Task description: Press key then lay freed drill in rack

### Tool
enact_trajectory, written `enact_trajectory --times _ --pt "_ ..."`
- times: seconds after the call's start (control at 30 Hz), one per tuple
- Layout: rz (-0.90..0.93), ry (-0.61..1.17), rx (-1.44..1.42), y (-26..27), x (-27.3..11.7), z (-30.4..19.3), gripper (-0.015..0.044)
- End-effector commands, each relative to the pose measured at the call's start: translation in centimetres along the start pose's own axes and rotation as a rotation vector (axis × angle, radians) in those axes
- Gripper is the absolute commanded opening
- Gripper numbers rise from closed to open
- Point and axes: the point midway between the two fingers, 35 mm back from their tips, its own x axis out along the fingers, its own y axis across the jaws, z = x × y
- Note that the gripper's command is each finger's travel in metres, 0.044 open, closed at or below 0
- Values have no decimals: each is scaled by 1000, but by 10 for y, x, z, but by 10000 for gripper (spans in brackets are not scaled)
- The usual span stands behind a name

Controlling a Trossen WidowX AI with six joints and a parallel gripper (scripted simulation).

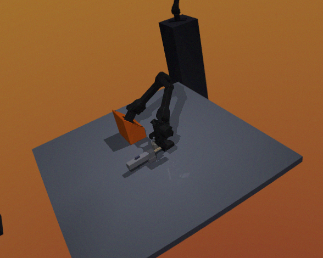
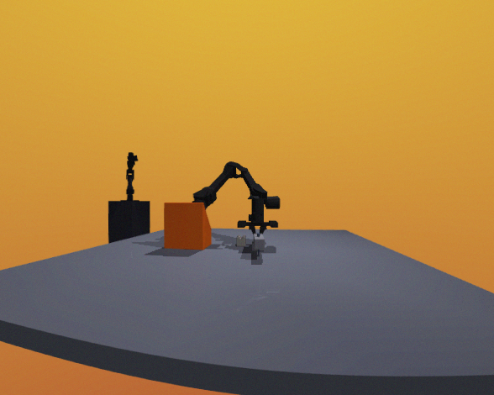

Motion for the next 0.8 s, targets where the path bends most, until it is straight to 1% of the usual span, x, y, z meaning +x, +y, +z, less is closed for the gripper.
enact_trajectory --times 0.0,0.77 --pt "1 3 5 2 0 5 0" --pt "0 1 5 2 2 42 0"
